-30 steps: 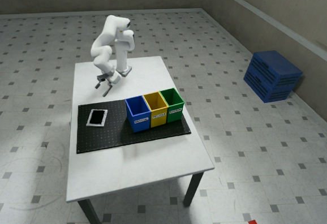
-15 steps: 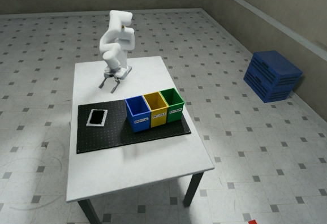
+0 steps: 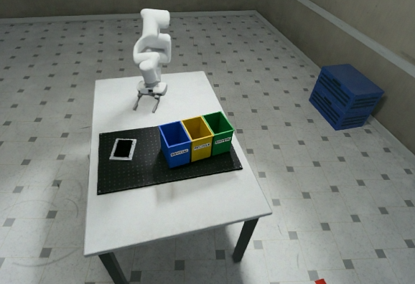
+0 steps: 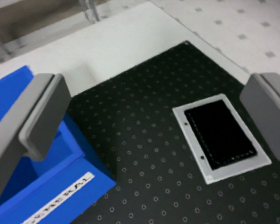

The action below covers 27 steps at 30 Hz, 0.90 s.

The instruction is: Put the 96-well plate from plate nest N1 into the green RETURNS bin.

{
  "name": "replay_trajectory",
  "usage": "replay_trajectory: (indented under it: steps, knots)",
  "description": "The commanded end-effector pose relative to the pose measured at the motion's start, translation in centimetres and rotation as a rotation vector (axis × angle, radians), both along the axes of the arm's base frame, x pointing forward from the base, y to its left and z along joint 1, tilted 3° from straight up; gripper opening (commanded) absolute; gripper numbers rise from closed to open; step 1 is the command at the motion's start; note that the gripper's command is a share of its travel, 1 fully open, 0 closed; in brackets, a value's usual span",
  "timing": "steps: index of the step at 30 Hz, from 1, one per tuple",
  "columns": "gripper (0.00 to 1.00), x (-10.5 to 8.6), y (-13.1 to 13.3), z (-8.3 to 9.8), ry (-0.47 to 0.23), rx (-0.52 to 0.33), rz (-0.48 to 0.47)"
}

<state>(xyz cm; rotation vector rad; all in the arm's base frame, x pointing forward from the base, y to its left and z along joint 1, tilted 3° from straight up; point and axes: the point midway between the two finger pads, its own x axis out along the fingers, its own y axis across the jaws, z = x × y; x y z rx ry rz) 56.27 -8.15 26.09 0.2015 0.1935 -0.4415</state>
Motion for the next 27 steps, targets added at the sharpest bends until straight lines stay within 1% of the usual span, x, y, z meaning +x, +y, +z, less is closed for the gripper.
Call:
replay_trajectory:
  steps: [1,3,7,8,10,11,13,16,19,23,25,27]
  knots:
    - [0.37,-0.5,2.2,0.8,-0.073,-0.043,0.111]
    - [0.37,-0.5,2.3,0.9,-0.073,-0.043,0.111]
    - [0.37,-1.1,4.1,1.3,-0.126,-0.082,0.227]
    - [0.37,-1.3,4.6,1.3,-0.129,-0.084,0.233]
    - [0.37,-1.3,4.7,1.4,-0.129,-0.084,0.233]
    - [0.37,-1.5,5.2,1.4,-0.141,-0.093,0.262]
    - [0.37,-1.5,5.2,1.4,-0.141,-0.093,0.262]
    - [0.37,-2.1,6.5,1.6,-0.179,-0.121,0.351]
    - [0.37,-2.5,7.3,1.7,-0.183,-0.124,0.36]
    - [0.37,-3.4,9.1,1.9,-0.232,-0.16,0.479]
    - [0.37,-3.9,10.0,2.0,-0.236,-0.163,0.491]
    - [0.37,-3.9,10.0,2.0,-0.236,-0.163,0.491]
